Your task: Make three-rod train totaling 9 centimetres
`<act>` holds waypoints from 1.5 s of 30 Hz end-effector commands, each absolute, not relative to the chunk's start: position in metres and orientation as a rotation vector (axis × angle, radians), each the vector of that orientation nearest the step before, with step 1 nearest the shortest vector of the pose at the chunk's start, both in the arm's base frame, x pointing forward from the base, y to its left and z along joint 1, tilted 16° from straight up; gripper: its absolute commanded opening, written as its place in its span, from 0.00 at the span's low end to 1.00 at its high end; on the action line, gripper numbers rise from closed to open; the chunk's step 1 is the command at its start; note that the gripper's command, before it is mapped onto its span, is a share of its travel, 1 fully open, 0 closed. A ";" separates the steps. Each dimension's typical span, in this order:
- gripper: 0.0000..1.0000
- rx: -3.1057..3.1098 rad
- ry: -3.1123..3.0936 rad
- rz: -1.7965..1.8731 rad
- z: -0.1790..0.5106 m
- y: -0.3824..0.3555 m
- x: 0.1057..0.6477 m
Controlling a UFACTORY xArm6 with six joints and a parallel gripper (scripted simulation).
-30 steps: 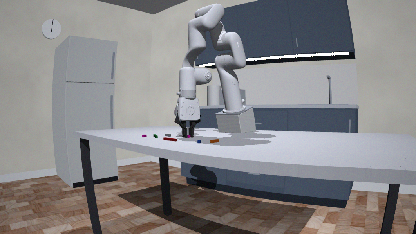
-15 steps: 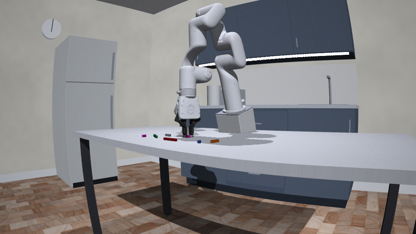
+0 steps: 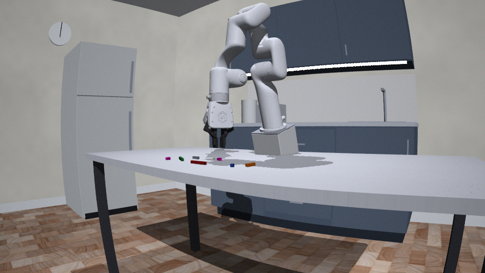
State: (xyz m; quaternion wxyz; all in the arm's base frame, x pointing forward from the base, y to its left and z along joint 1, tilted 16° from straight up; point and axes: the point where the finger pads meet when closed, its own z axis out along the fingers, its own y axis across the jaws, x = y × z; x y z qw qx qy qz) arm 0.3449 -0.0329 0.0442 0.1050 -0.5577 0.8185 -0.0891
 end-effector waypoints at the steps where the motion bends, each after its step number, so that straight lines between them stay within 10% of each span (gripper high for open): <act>1: 0.24 -1.646 2.413 -0.253 0.073 -0.032 0.336; 14: 0.24 -1.646 2.413 -0.253 0.087 -0.032 0.333; 15: 1.00 -1.646 2.413 -0.253 0.087 -0.032 0.333; 45: 1.00 -1.809 2.307 -0.265 0.083 -0.063 0.342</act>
